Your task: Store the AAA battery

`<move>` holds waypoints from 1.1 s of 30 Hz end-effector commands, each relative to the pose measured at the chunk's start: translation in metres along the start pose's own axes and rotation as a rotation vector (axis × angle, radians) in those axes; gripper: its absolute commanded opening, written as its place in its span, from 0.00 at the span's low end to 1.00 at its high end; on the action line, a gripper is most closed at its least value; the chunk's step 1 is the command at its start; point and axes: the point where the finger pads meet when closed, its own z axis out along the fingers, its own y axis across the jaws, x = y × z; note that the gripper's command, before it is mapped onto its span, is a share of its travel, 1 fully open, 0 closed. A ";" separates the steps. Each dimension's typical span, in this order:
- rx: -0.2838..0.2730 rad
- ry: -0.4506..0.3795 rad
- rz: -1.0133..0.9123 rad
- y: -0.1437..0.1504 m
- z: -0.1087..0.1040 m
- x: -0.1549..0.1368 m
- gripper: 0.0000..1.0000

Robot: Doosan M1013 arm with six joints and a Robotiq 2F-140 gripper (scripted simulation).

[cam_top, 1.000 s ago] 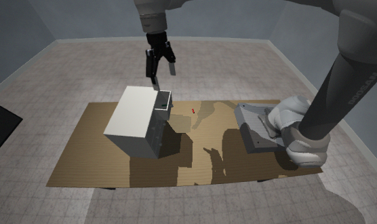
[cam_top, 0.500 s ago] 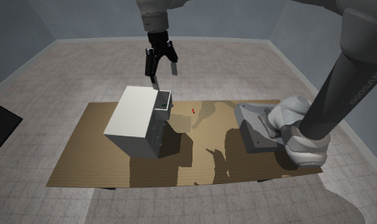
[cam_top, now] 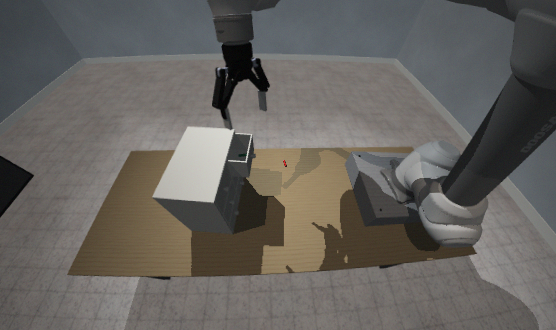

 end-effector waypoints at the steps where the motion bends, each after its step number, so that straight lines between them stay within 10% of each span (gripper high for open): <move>1: -0.004 -0.006 0.060 -0.001 -0.002 0.002 1.00; 33: -0.058 -0.073 0.786 -0.013 -0.025 0.028 1.00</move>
